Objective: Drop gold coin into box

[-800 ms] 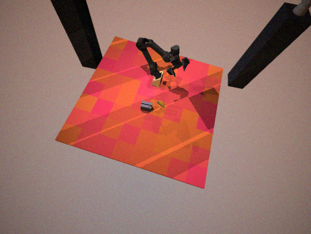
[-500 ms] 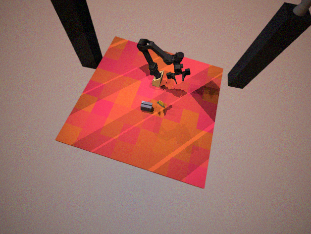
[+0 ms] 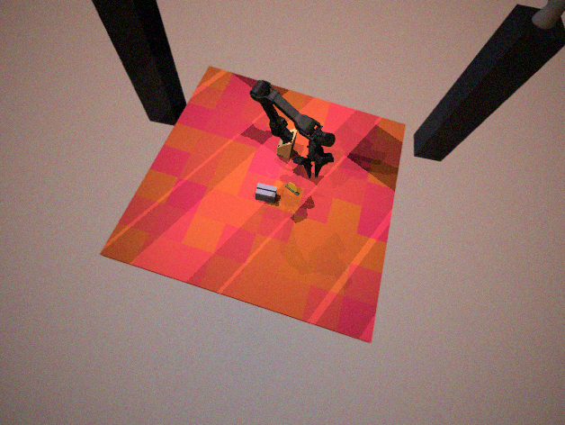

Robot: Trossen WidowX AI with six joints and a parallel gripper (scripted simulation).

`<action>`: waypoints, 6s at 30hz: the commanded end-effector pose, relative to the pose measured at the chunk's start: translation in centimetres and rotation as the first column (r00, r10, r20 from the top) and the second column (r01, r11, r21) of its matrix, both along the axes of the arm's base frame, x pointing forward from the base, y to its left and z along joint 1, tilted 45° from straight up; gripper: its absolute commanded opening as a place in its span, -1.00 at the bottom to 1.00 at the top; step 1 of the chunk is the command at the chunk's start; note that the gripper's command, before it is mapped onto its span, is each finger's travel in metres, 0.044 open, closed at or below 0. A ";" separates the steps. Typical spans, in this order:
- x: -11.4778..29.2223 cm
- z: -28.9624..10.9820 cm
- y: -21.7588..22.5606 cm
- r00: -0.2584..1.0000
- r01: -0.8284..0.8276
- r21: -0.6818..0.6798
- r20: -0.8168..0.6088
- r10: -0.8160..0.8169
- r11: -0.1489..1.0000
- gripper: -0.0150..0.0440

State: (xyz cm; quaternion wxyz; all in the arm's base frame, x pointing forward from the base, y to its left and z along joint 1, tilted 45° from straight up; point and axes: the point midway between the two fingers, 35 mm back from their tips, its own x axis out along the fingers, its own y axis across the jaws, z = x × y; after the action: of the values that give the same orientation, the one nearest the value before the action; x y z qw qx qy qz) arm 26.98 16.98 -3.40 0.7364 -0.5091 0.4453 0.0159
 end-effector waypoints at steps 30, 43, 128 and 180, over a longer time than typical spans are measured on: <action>-2.6 -3.8 -13.9 0.651 0.021 -0.319 -0.715 -0.255 0.947 0.05; -2.6 -5.1 -15.1 0.651 0.020 -0.318 -0.715 -0.254 0.948 0.05; -2.3 -3.4 -13.4 0.651 0.020 -0.317 -0.716 -0.253 0.948 -0.49; 0.3 0.9 -15.3 0.422 -0.398 -0.186 -0.907 -0.001 0.898 -0.49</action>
State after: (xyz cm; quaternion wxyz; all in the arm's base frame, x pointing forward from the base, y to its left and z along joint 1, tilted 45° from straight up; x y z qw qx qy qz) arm 26.54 1.91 -3.15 0.2682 -0.5996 0.6977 0.2858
